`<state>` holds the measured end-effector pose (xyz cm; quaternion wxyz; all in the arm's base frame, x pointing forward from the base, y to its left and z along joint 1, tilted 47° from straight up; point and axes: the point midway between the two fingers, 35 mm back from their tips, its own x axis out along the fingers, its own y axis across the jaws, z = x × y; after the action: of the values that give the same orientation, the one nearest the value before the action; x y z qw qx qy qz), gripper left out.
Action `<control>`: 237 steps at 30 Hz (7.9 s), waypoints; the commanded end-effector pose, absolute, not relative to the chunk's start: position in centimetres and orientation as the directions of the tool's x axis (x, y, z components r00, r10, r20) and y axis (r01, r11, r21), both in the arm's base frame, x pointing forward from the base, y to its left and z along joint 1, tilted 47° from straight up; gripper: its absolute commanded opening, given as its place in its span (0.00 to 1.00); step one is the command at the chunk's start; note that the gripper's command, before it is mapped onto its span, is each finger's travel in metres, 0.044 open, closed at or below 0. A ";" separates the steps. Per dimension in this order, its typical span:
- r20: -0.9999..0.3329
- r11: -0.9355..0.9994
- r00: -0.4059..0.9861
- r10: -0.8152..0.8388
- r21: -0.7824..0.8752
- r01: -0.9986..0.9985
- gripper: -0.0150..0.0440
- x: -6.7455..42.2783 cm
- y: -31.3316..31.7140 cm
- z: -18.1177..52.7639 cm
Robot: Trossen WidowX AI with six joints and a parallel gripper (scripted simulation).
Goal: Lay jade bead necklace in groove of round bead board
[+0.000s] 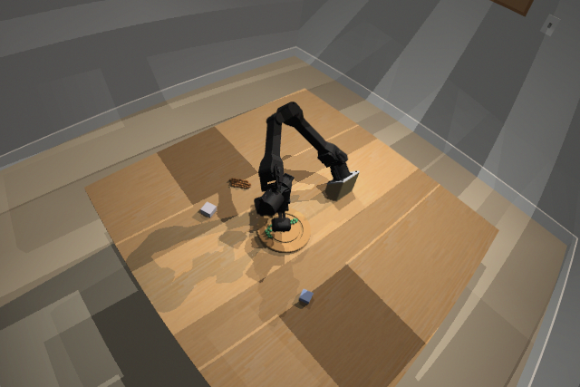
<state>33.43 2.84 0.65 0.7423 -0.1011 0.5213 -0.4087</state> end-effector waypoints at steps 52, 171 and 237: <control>-0.686 0.640 0.117 -0.718 -0.585 0.498 0.25 33.5 0.9 -1.0; -0.684 0.647 0.115 -0.720 -0.722 -0.245 0.64 30.5 4.6 -0.2; -0.687 0.631 0.116 -0.717 -0.711 -0.310 0.25 30.8 2.2 -2.8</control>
<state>30.75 2.18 -2.87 0.6316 -0.3983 0.6454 -0.1609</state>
